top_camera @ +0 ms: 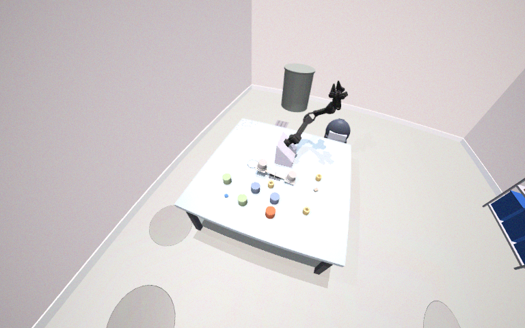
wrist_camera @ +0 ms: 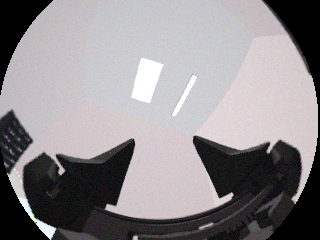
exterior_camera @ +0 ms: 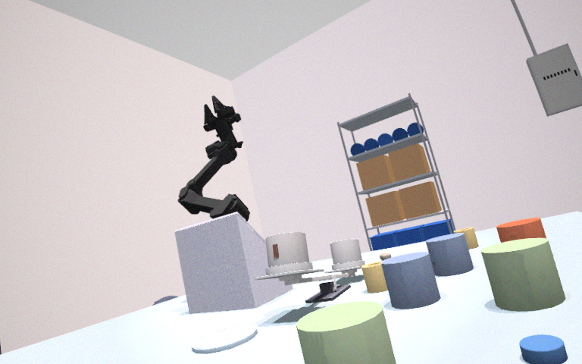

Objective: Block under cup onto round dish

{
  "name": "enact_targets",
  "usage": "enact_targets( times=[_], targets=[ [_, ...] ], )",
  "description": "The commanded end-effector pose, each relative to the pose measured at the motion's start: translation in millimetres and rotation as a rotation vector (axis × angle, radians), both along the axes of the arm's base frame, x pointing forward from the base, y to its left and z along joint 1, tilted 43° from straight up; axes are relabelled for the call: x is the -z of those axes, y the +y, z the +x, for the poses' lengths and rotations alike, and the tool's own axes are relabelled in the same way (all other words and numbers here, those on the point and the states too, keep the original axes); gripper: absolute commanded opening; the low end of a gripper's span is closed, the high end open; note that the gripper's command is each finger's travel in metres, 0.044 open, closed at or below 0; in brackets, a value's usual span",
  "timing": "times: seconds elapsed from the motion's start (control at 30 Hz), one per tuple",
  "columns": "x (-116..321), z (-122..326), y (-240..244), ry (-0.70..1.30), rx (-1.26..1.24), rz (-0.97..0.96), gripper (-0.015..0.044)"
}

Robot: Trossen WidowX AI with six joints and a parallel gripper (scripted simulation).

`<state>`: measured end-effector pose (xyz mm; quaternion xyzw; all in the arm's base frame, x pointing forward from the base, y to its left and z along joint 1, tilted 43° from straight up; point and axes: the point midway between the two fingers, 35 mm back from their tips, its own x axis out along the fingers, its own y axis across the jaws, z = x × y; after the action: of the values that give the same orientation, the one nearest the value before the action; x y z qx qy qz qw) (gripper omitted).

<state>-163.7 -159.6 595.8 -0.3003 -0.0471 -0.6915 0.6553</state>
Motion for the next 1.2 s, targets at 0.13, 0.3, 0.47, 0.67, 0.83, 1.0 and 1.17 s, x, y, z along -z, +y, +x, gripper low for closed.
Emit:
enact_targets(
  times=[0.13,0.3,0.47,0.67,0.83,1.0,1.17],
  targets=[
    [-5.8,10.3,6.2,0.027,0.010,-0.033,0.0440],
    [-17.7,36.7,20.1,0.093,0.028,-0.108,0.0440],
    [-27.1,66.0,33.1,0.169,0.044,-0.178,0.0440],
    [-33.9,104.1,46.2,0.265,0.051,-0.256,0.0440],
    [-35.6,139.1,55.1,0.351,0.045,-0.316,0.0440],
    [-33.2,175.0,61.6,0.439,0.030,-0.369,0.0440],
    [-26.6,211.2,65.6,0.530,0.005,-0.413,0.0440]
  ],
)
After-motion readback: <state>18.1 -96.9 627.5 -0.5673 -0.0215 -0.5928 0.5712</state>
